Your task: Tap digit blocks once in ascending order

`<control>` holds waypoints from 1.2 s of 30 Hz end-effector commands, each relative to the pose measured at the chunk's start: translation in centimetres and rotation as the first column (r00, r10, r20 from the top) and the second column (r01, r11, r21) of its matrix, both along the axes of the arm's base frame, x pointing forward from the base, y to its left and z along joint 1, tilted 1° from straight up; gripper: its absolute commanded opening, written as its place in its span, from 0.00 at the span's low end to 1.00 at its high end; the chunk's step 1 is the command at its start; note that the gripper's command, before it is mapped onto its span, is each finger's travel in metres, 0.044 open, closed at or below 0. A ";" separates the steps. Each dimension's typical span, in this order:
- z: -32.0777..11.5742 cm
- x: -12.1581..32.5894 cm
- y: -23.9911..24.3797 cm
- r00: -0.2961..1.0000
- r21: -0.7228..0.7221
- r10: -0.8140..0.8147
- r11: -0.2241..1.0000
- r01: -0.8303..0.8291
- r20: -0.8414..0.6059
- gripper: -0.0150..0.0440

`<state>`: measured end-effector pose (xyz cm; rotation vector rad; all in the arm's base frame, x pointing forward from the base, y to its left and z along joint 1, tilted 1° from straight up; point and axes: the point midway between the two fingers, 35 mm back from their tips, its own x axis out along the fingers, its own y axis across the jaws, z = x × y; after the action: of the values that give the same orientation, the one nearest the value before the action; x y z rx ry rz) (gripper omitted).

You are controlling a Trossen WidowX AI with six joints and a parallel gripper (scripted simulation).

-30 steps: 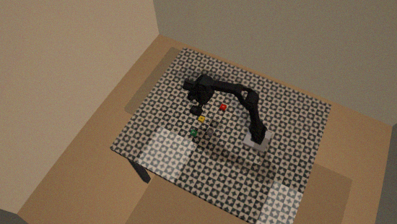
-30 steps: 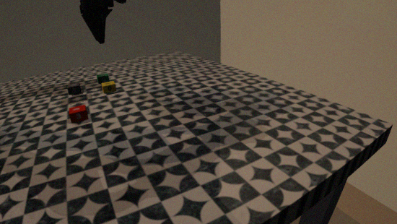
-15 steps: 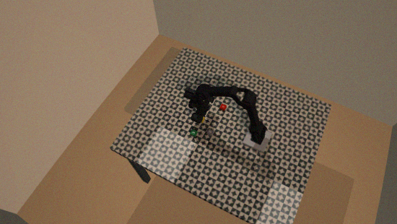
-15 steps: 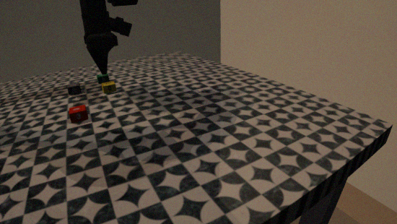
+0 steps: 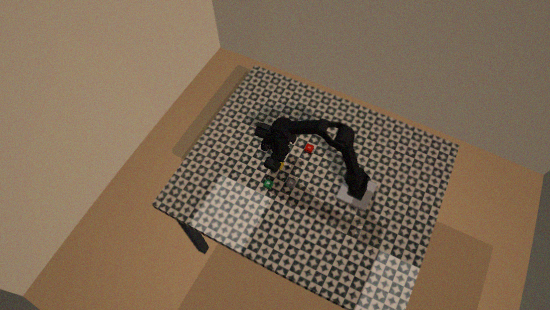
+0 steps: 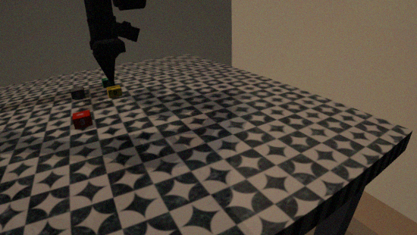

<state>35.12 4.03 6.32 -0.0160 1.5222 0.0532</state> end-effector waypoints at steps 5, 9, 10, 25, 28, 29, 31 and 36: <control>-1.7 -0.4 0.0 1.000 -0.001 0.001 1.000 -0.001 -0.017 0.29; -2.3 -0.4 0.0 1.000 -0.001 0.001 1.000 -0.001 -0.018 0.29; -2.4 -0.4 0.0 1.000 -0.001 0.001 1.000 -0.001 -0.018 0.29; 0.8 -0.4 0.0 1.000 -0.001 0.001 1.000 -0.001 -0.017 0.29; 3.9 -0.3 -0.1 1.000 -0.001 0.001 1.000 -0.001 -0.017 0.29; 5.3 -0.3 -0.1 1.000 -0.001 0.001 1.000 -0.001 -0.017 0.29; 7.8 -0.5 -0.2 1.000 -0.001 0.001 1.000 -0.001 -0.017 0.29; 8.7 -0.7 -0.5 1.000 -0.001 0.000 1.000 0.000 -0.017 0.29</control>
<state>34.61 3.81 15.07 -0.0128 1.5171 0.0504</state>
